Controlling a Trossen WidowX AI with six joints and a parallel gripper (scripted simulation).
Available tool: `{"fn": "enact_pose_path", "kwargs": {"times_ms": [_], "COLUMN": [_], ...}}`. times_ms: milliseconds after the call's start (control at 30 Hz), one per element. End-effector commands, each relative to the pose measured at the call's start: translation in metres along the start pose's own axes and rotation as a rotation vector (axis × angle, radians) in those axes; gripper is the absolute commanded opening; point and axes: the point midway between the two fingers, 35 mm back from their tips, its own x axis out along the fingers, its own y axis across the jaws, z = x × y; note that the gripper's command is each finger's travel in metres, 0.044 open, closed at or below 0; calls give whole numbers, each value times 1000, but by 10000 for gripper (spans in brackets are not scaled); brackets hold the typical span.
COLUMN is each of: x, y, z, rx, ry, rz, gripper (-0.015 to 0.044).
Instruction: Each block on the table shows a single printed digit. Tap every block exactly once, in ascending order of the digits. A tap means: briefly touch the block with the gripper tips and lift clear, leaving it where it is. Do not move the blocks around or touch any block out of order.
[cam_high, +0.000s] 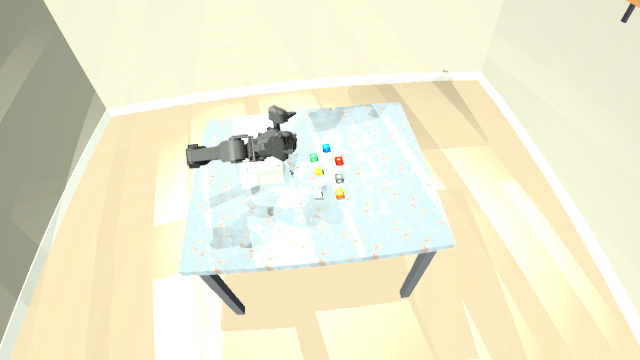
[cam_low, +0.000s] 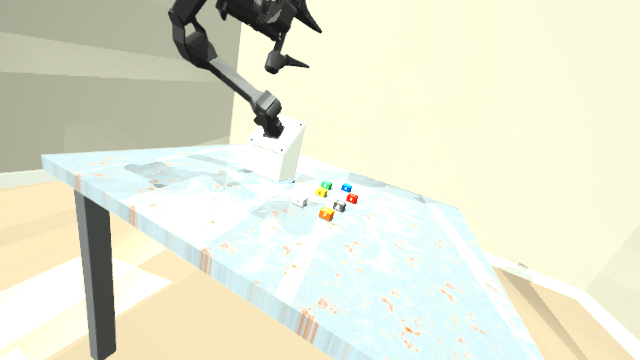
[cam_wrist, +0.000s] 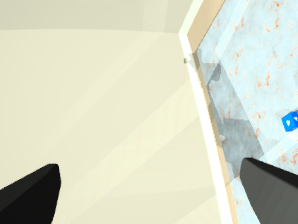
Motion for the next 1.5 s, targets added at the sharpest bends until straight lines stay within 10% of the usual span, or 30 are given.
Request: {"fn": "enact_pose_path", "kwargs": {"times_ms": [0, 633, 1467], "x": [2, 117, 117], "y": [-2, -235, -236], "z": [1, 38, 37], "rx": [-1, -577, -586], "ry": [1, 532, 540], "rz": [-12, -1305, -1315], "gripper": [400, 400, 400]}}
